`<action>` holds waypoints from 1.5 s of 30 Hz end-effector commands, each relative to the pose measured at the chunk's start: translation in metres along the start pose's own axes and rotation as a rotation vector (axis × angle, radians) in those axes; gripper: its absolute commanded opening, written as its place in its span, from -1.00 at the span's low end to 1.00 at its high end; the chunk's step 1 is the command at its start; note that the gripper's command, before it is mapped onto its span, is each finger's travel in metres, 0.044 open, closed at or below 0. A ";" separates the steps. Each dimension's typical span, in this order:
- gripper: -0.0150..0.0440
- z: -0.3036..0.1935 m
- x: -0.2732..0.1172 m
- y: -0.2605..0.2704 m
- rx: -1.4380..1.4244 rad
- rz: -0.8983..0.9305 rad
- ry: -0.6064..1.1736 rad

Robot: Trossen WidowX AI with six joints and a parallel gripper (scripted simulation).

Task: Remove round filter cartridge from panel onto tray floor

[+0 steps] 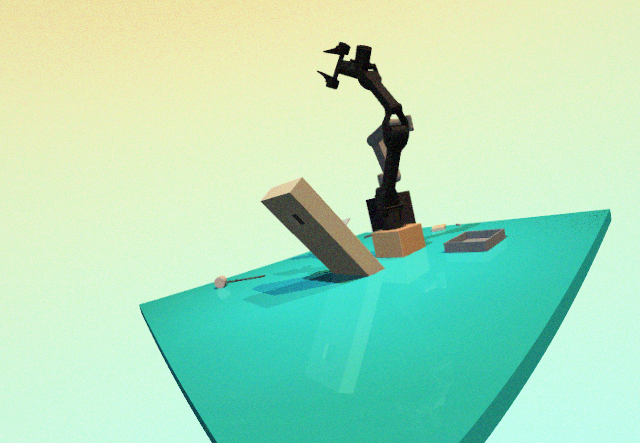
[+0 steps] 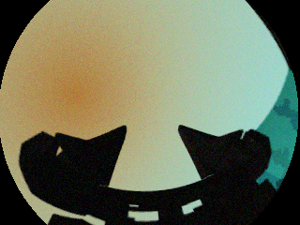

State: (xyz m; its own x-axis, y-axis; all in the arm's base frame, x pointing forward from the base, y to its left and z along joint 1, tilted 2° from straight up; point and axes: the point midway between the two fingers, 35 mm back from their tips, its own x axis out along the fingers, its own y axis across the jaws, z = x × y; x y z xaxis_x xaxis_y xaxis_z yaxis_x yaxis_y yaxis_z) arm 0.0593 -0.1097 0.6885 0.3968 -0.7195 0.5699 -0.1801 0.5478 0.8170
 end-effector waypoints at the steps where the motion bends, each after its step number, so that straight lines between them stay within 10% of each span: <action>1: 0.78 0.001 0.000 -0.001 0.008 -0.002 0.002; 12: -0.17 -0.019 0.019 -0.118 0.463 -0.248 0.152; 25: -0.17 -0.150 -0.031 -0.262 0.767 -0.737 0.409; 45: -0.17 -0.290 -0.276 -0.373 0.550 -1.389 0.855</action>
State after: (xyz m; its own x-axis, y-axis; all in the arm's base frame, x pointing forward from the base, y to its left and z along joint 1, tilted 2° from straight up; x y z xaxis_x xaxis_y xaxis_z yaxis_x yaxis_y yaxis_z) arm 0.2804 0.0035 0.2073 0.8147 0.0187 -0.5795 0.4818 -0.5777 0.6588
